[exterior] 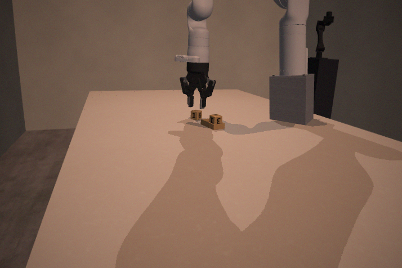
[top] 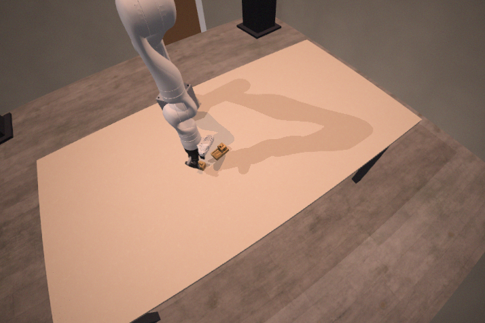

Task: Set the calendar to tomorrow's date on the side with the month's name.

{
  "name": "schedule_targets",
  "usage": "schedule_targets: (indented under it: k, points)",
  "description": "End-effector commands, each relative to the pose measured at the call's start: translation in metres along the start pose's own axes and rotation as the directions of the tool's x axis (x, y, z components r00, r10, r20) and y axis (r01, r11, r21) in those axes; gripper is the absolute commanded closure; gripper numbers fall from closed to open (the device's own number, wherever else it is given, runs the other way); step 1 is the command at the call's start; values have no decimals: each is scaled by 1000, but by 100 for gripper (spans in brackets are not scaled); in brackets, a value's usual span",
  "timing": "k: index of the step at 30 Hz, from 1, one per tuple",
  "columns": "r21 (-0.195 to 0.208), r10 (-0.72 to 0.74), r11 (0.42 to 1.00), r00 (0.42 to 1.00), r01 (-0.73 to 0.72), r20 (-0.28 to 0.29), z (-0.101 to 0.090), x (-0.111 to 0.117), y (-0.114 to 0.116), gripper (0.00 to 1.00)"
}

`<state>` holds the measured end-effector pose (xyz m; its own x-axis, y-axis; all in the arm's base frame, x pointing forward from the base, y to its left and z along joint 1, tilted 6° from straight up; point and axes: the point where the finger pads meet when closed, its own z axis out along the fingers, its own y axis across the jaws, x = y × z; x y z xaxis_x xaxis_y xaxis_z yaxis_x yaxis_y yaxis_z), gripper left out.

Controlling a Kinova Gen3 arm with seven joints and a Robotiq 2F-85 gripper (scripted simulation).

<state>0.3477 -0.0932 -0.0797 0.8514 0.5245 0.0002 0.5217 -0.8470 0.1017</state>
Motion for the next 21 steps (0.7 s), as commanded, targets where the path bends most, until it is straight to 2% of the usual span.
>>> schedule_targets:
  k: [1, 17, 21]
  points:
    - [0, -12, 1000, 1000, 12, -6, 0, 2, -2, 54]
    - [1, -12, 1000, 1000, 12, -4, -1, 2, -2, 54]
    - [6, -13, 1000, 1000, 13, 3, -7, -1, -4, 54]
